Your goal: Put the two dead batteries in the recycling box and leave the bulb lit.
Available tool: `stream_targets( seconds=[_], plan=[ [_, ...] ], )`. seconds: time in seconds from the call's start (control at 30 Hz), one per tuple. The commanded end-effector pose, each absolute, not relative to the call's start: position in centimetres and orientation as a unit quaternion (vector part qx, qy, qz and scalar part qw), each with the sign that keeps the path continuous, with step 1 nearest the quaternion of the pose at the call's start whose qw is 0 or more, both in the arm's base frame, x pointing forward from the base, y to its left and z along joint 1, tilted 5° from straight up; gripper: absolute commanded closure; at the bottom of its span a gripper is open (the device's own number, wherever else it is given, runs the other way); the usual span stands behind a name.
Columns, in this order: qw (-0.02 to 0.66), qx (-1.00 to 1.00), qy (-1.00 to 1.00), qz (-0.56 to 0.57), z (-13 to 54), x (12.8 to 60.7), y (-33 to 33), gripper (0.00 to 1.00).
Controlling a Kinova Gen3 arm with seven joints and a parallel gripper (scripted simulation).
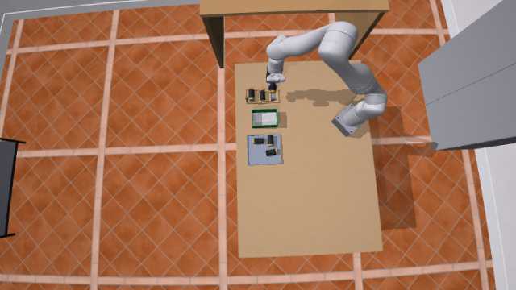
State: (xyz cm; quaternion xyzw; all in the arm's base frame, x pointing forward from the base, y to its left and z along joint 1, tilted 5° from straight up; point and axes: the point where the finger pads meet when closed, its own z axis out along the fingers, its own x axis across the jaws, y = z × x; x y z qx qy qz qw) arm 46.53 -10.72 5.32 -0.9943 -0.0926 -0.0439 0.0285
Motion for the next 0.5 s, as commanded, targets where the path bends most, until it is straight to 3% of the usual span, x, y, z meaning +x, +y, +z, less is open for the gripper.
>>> stream_targets(
  seconds=[0.0,0.47],
  plan=[
    [0.032,-0.995,-0.091,-0.032,2.7,45.9,-10.6,0.43],
    [0.032,-0.995,-0.091,-0.032,0.5,46.0,-10.5,0.43]
  ],
)
